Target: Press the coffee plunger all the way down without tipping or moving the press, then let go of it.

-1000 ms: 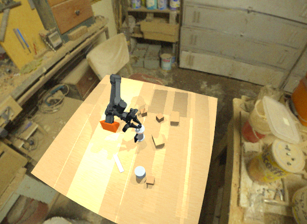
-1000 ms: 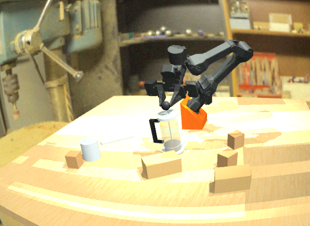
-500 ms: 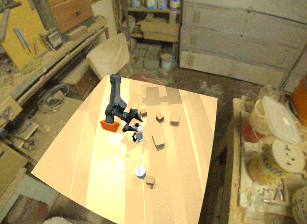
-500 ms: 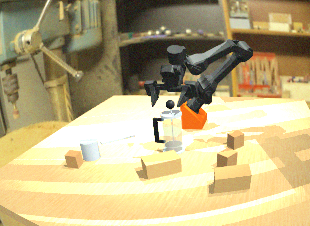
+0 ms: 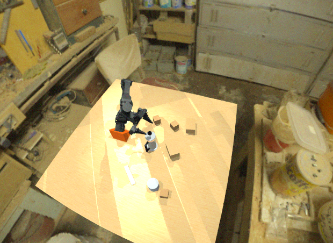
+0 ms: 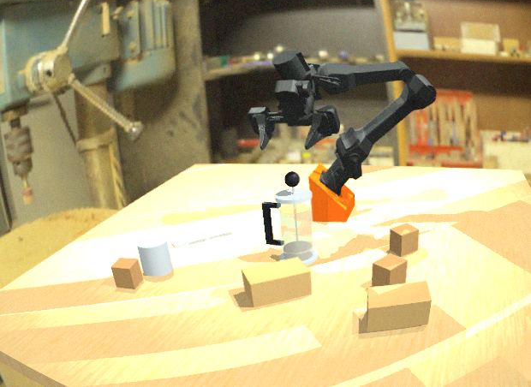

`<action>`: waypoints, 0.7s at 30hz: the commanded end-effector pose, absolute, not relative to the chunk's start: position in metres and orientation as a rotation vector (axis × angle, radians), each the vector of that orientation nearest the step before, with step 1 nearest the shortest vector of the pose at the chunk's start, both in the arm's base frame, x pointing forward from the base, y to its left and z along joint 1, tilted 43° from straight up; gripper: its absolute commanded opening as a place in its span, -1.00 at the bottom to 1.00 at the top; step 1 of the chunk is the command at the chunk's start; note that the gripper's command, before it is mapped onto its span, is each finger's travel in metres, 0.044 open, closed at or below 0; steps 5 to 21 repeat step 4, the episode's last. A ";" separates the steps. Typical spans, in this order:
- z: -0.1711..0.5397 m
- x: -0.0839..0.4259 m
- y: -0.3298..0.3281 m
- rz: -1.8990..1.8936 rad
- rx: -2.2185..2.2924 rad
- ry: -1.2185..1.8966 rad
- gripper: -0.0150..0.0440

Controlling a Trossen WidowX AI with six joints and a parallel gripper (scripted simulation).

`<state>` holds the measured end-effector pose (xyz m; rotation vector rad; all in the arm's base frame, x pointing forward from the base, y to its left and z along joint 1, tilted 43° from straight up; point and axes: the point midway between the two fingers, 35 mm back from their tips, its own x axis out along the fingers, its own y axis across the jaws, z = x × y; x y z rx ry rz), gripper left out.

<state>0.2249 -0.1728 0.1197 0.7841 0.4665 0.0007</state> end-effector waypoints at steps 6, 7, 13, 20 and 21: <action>0.136 0.219 -0.177 0.009 0.772 0.451 1.00; 0.136 0.219 -0.177 0.009 0.772 0.451 1.00; 0.136 0.219 -0.177 0.009 0.772 0.451 1.00; 0.136 0.219 -0.177 0.009 0.772 0.451 1.00; 0.136 0.219 -0.177 0.009 0.772 0.451 1.00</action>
